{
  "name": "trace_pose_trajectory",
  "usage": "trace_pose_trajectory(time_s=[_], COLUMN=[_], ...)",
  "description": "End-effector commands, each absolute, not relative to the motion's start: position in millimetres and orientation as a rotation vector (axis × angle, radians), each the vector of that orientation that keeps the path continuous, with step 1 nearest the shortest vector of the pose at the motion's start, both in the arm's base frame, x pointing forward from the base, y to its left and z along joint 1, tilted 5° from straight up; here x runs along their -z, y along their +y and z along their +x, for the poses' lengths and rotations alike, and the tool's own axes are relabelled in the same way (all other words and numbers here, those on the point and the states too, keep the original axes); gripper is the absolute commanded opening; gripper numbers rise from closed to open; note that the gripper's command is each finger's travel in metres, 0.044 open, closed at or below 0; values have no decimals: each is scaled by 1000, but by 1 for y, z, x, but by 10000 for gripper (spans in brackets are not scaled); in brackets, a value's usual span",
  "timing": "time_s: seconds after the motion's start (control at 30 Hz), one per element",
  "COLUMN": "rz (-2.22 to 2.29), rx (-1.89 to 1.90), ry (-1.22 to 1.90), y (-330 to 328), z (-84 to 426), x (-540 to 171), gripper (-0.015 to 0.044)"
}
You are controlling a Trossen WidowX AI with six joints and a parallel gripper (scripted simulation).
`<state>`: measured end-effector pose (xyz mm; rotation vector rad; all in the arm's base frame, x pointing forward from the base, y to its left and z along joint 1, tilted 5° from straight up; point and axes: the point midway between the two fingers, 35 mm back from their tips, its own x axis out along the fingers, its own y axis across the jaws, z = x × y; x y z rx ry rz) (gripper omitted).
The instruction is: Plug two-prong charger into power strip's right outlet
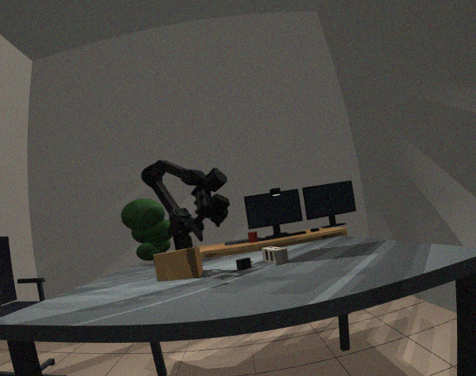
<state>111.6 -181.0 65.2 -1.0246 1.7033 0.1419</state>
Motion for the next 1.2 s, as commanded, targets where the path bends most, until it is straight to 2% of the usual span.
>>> trace_pose_trajectory(time_s=[0.0, 1.17], rz=[-991, -619], rx=[-163, -409], ry=[1661, 1546], y=[-175, -75], z=[127, 214], x=[-62, -12], gripper=[440, 440])
